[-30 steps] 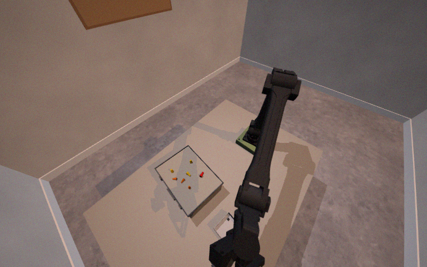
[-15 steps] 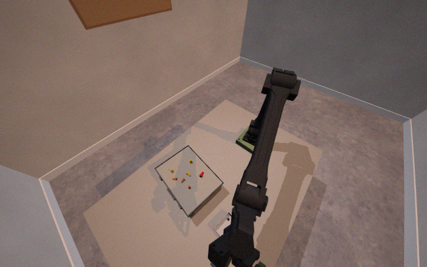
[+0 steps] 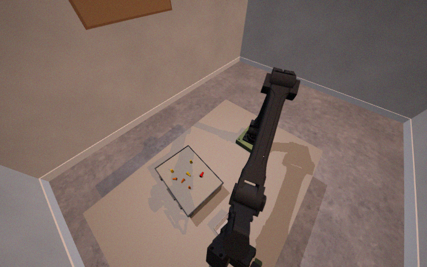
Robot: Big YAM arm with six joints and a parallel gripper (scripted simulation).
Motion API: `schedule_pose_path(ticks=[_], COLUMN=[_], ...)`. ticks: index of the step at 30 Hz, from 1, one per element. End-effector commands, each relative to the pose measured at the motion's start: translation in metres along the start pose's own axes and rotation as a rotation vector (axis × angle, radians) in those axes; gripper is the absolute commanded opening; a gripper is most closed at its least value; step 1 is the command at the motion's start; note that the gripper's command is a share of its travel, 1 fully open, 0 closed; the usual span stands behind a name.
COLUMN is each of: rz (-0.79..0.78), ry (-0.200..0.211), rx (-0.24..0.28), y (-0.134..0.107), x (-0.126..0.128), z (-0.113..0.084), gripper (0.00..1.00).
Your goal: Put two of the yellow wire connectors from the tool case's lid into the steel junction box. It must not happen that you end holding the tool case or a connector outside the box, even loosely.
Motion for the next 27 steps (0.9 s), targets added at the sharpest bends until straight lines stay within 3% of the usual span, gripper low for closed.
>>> schedule_pose_path(ticks=[1,27], rz=[-0.070,-0.216], ry=[0.020,-0.065], rx=[-0.061,-0.017], y=[0.041,0.051], x=[0.020,0.003], z=[-0.021,-0.033], gripper=[1.00,1.00])
Point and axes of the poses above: the point where the finger pads meet when closed, its own z axis out along the fingers, its own x axis across the jaws, y = z × x, the point moved 6 cm from there along -z, back along the fingers, and after that the axes turned 15 degrees about z, right-handed, at the moved point
